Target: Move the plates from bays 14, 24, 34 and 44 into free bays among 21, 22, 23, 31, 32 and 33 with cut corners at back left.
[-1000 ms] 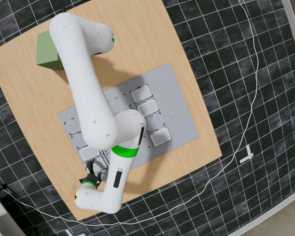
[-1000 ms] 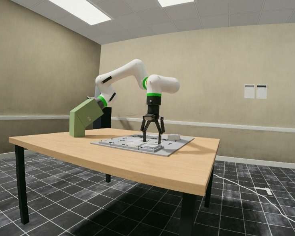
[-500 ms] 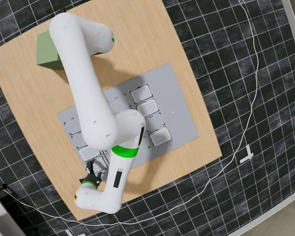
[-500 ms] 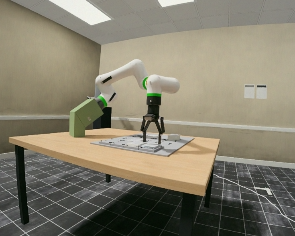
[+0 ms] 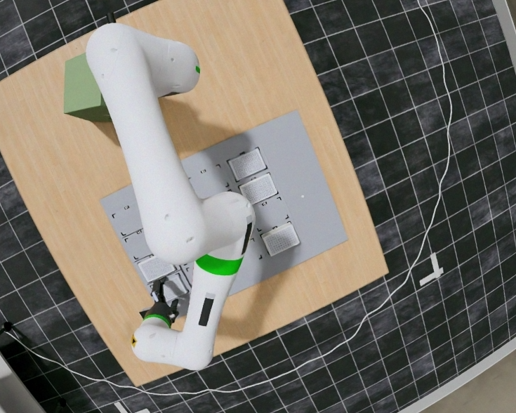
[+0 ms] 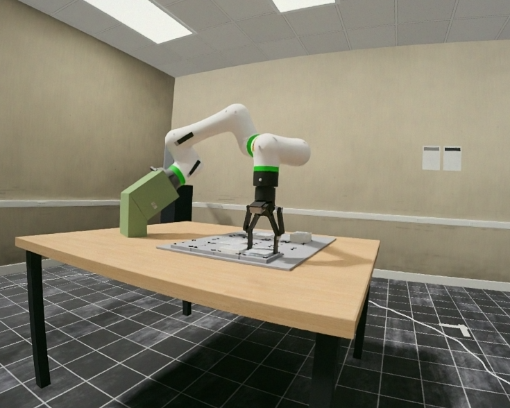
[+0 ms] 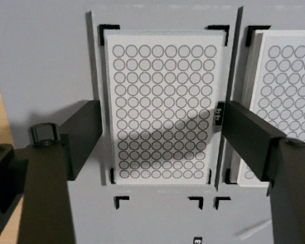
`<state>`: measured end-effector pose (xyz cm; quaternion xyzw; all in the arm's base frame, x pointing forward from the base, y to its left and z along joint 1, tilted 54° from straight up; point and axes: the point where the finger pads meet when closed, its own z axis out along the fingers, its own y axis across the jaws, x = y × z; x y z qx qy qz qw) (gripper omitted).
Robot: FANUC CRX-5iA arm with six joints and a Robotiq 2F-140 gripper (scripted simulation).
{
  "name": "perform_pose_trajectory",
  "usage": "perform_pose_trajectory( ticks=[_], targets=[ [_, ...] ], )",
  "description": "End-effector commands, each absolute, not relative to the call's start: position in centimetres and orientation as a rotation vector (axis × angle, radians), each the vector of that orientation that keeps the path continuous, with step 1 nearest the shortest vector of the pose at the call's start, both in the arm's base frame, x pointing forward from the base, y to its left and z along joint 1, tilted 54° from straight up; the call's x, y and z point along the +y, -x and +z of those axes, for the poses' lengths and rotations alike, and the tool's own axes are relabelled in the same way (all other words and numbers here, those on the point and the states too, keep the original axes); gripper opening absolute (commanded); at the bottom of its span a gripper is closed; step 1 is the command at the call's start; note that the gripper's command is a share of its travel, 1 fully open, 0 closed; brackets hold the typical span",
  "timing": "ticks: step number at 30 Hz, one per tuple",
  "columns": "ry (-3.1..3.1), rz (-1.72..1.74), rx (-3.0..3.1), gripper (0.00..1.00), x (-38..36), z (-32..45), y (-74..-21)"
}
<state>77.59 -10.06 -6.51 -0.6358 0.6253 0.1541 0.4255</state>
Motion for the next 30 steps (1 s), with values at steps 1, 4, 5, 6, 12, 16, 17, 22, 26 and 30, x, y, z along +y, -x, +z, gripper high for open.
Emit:
perform_pose_trajectory(
  ticks=[1, 4, 5, 6, 12, 16, 17, 22, 26, 30],
  targets=[
    [1.589, 0.383, 1.564, 0.7, -10.08, -6.54, -77.66],
    [1.589, 0.383, 1.564, 0.7, -10.07, -6.54, -77.66],
    [1.589, 0.383, 1.564, 0.7, -10.07, -6.54, -77.66],
    [1.589, 0.383, 1.564, 0.7, -10.07, -6.54, -77.66],
    [1.589, 0.383, 1.564, 0.69, -10.07, -6.54, -77.66],
    [1.589, 0.383, 1.564, 0.68, -10.07, -6.54, -77.66],
    [1.589, 0.383, 1.564, 0.68, -10.07, -6.54, -77.66],
    [1.589, 0.383, 1.564, 0.65, -10.07, -6.54, -77.66],
    [1.589, 0.383, 1.564, 0.64, -10.07, -6.54, -77.66],
    [1.589, 0.383, 1.564, 0.62, -10.07, -6.54, -77.66]
  ],
)
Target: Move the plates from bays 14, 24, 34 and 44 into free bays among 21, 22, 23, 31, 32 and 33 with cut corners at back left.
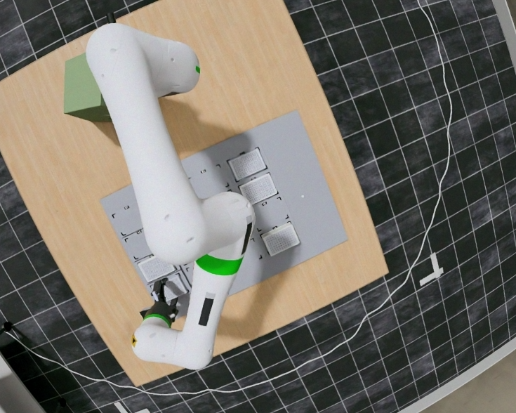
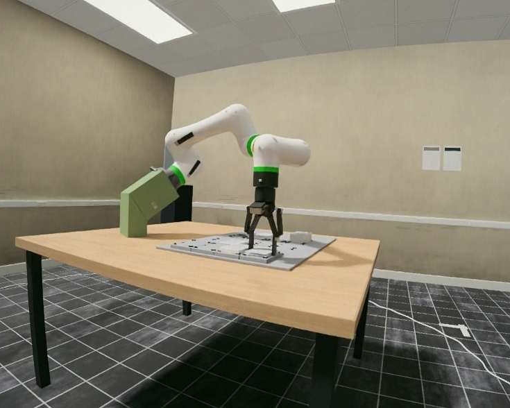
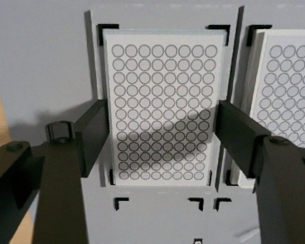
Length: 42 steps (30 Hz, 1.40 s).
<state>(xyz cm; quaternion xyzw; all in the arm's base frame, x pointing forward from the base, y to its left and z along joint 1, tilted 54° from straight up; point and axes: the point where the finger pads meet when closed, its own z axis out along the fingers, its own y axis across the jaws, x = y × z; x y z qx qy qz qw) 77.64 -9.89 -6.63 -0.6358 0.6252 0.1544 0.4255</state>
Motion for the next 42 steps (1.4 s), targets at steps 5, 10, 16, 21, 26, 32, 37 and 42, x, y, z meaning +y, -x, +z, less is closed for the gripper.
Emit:
perform_pose_trajectory(
  ticks=[5, 10, 16, 21, 26, 32, 37, 42],
  targets=[
    [1.589, 0.383, 1.564, 0.62, -10.07, -6.54, -77.66],
    [1.589, 0.383, 1.564, 0.62, -10.07, -6.54, -77.66],
    [1.589, 0.383, 1.564, 0.61, -10.09, -6.53, -77.66],
    [1.589, 0.383, 1.564, 0.61, -10.11, -6.51, -77.65],
    [1.589, 0.383, 1.564, 0.61, -10.11, -6.51, -77.65],
    [1.589, 0.383, 1.564, 0.6, -10.11, -6.51, -77.65],
    [1.589, 0.383, 1.564, 0.6, -10.11, -6.51, -77.65],
    [1.589, 0.383, 1.564, 0.6, -10.11, -6.51, -77.65]
  ],
)
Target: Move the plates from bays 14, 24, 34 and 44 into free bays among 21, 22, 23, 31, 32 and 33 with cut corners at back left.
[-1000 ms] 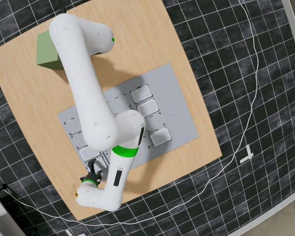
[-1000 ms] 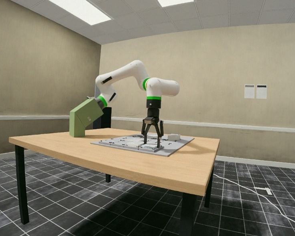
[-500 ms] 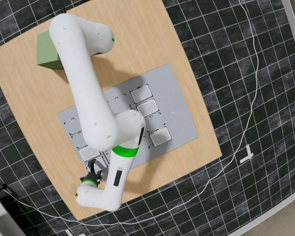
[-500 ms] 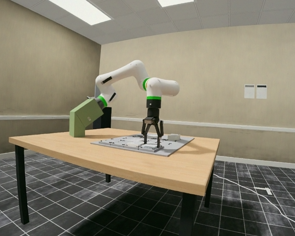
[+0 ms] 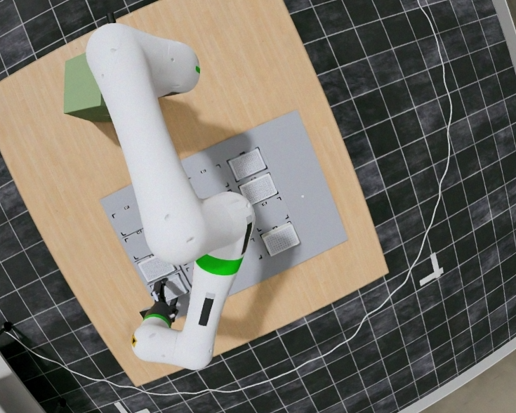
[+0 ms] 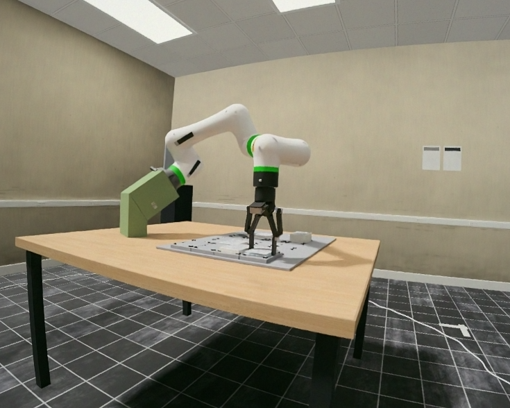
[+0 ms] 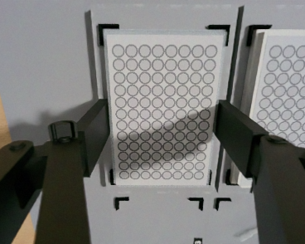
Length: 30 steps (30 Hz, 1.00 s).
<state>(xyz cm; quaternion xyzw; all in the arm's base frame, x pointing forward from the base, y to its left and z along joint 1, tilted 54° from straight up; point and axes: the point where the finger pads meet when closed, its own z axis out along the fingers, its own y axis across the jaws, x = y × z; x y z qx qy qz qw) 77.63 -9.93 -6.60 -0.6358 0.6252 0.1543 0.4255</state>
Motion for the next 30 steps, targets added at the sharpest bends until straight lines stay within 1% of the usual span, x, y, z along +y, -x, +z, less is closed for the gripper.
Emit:
perform_pose_trajectory(
  ticks=[1, 30],
  targets=[
    [1.589, 0.383, 1.564, 0.6, -10.11, -6.51, -77.65],
    [1.589, 0.383, 1.564, 0.58, -10.11, -6.51, -77.65]
  ],
)
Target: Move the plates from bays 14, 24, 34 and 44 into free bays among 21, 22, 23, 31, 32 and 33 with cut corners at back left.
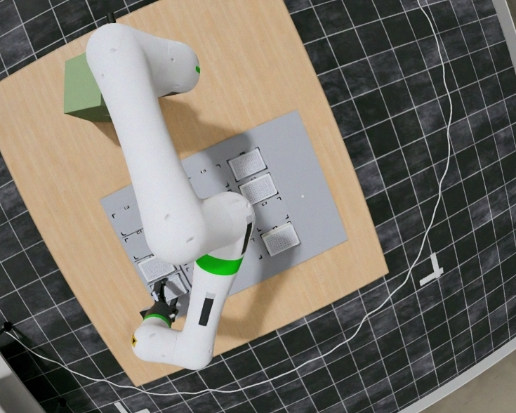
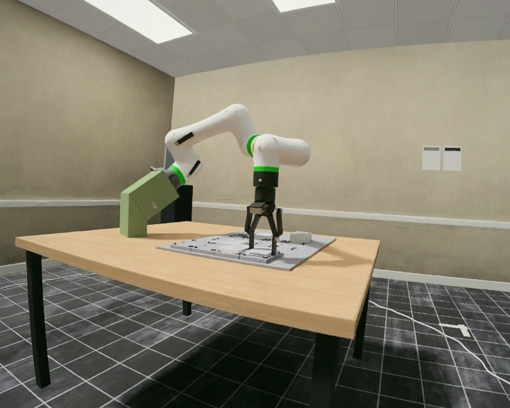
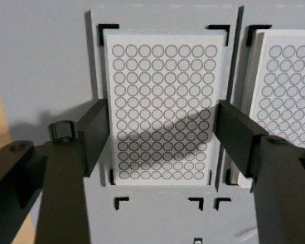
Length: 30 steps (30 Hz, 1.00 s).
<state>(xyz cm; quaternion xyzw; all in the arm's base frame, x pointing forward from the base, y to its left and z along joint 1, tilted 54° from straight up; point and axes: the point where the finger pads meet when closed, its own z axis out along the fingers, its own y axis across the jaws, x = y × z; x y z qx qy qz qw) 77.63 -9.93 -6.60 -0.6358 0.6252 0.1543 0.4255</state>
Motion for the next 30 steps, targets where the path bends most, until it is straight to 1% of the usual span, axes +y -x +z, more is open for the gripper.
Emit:
perform_pose_trajectory(
  ticks=[1, 9, 10, 30],
  targets=[
    [1.589, 0.383, 1.564, 0.58, -10.11, -6.51, -77.65],
    [1.589, 0.383, 1.564, 0.57, -10.11, -6.51, -77.65],
    [1.589, 0.383, 1.564, 0.1, -10.11, -6.51, -77.65],
    [1.589, 0.383, 1.564, 0.1, -10.16, -6.47, -77.62]
  ],
)
